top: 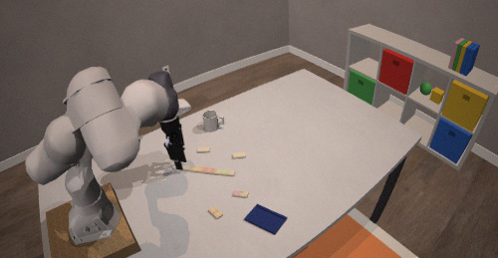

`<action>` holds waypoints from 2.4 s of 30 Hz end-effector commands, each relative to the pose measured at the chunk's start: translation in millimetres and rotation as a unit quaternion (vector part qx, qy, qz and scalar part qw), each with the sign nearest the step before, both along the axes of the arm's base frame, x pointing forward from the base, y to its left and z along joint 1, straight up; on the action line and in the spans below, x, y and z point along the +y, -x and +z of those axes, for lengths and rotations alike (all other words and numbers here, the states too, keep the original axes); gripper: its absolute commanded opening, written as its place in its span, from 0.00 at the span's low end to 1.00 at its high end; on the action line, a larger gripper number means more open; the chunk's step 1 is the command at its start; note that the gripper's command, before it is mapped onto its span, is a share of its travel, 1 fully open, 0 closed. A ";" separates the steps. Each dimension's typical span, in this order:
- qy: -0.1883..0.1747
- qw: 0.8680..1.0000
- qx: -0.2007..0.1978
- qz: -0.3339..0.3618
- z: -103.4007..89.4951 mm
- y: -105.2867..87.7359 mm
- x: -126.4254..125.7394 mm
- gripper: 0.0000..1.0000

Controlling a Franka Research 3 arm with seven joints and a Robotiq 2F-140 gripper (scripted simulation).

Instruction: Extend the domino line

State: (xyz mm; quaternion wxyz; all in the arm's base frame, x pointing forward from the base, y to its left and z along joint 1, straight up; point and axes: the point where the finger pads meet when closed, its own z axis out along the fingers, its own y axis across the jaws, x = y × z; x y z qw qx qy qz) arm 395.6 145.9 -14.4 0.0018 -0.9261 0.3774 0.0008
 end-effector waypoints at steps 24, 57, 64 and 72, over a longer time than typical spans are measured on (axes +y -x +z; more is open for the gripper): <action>0.003 1.000 0.003 0.010 20.8 -10.2 -12.9 0.33; 0.004 1.000 0.003 0.010 20.1 -9.6 -13.0 0.33; 0.004 1.000 0.003 0.010 25.0 -9.6 -13.0 0.33; 0.004 1.000 0.003 0.010 35.5 -9.7 -12.9 0.33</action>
